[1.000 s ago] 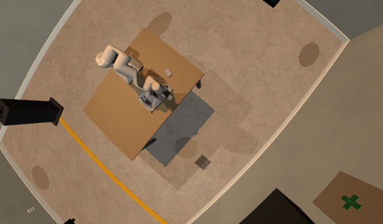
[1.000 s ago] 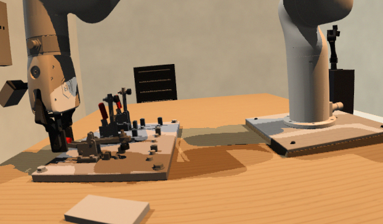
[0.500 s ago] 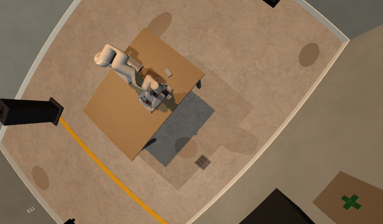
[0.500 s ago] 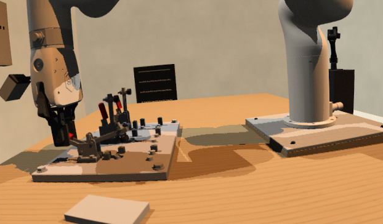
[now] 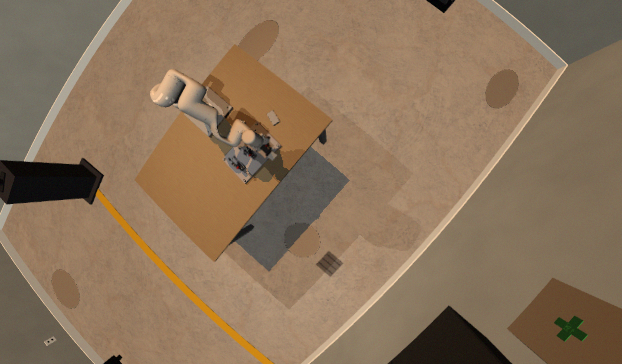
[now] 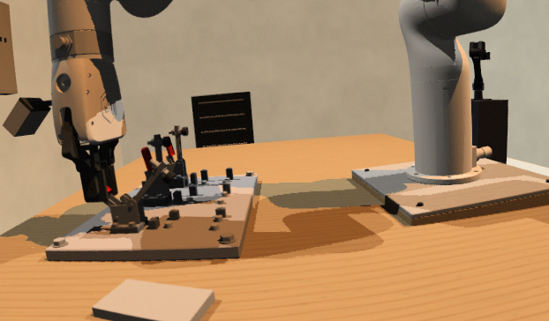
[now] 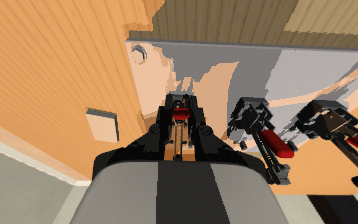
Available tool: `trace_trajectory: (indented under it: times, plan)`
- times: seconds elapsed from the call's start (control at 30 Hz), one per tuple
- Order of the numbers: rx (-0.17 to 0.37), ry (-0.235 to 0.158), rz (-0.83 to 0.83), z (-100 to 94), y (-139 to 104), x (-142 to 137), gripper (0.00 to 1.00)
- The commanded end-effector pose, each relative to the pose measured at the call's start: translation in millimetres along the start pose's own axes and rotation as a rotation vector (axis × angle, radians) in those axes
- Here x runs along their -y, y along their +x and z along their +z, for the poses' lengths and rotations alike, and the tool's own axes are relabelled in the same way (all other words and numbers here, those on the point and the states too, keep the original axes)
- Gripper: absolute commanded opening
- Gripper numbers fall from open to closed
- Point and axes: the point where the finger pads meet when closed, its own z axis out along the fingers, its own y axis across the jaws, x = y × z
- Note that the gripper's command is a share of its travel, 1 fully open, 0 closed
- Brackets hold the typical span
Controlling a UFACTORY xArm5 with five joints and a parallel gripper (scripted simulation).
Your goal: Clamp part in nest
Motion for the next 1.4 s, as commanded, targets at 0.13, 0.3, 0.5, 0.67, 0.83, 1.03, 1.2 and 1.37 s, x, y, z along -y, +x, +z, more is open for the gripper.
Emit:
trace_trajectory:
  times: [0.13,0.3,0.5,0.67,0.83,1.03,1.2,1.37]
  plan:
    - [-0.003,0.001,0.000,-4.4,-7.5,0.4,0.00]
    - [-0.002,0.001,0.000,-5.3,-11.3,0.4,0.00]
    - [-0.002,0.001,0.000,-6.0,-16.1,0.4,0.00]
    - [-0.002,0.001,0.000,-6.0,-19.2,0.4,0.00]
    - [-0.002,0.001,0.000,-6.0,-20.6,0.4,0.00]
    - [-0.002,0.001,0.000,-6.0,-22.7,0.4,0.00]
    - [-0.002,0.001,0.000,-6.0,-23.5,0.4,0.00]
    - [-0.002,0.001,0.000,-6.0,-23.7,0.4,0.00]
